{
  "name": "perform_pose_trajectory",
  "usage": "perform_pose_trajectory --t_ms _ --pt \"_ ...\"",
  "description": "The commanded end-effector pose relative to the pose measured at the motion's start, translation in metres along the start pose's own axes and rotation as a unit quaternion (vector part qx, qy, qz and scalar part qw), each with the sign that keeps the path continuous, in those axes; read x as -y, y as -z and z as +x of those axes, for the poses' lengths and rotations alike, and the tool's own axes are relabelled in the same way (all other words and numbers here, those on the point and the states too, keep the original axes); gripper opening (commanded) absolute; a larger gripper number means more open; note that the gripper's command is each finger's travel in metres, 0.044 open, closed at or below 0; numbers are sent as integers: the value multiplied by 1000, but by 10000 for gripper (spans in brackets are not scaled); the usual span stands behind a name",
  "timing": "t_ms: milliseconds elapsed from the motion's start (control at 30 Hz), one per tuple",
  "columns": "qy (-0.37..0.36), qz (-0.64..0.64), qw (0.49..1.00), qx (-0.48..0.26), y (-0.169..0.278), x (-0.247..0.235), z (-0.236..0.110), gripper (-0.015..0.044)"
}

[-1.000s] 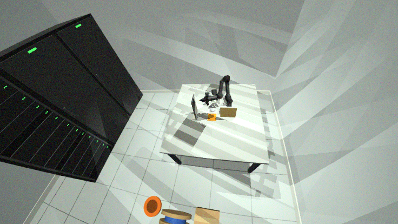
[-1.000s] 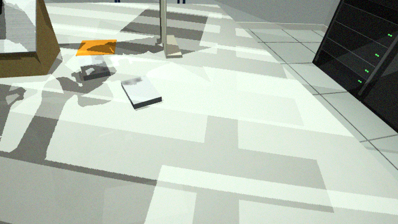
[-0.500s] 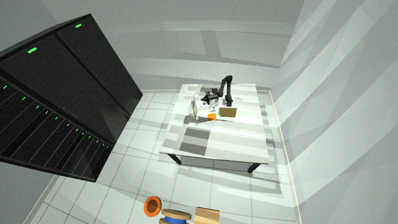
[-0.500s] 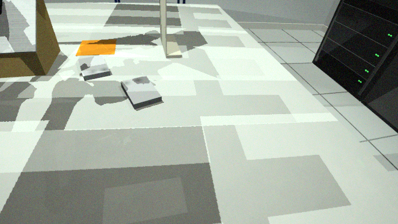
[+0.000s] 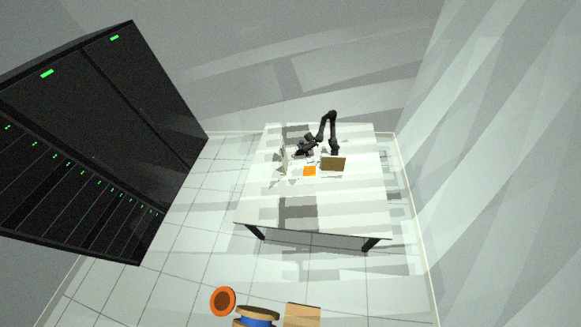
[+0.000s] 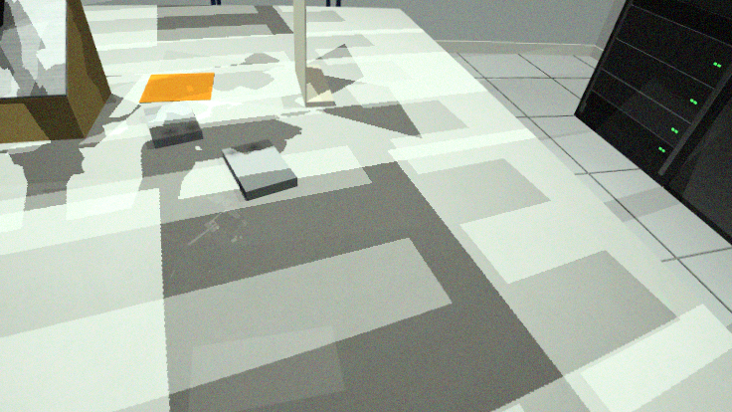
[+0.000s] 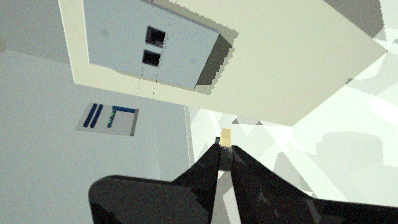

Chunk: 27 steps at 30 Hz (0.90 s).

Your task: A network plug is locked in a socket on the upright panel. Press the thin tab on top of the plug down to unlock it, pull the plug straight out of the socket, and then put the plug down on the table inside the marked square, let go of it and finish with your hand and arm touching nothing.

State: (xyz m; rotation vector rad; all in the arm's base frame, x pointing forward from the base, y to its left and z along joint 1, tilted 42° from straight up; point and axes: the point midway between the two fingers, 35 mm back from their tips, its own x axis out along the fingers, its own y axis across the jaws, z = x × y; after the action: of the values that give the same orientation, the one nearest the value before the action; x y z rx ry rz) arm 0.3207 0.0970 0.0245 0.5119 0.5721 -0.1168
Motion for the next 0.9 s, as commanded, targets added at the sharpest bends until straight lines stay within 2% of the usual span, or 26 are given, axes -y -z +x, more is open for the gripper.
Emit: perform_pose_trajectory --t_ms 0,533,767,867 --pt "41 -29 998 -37 9 22 6 0" --pt "183 -105 954 -212 54 113 -5 0" --pt "226 -119 920 -297 72 146 -23 0" --pt "230 -120 916 -305 74 148 -25 0"
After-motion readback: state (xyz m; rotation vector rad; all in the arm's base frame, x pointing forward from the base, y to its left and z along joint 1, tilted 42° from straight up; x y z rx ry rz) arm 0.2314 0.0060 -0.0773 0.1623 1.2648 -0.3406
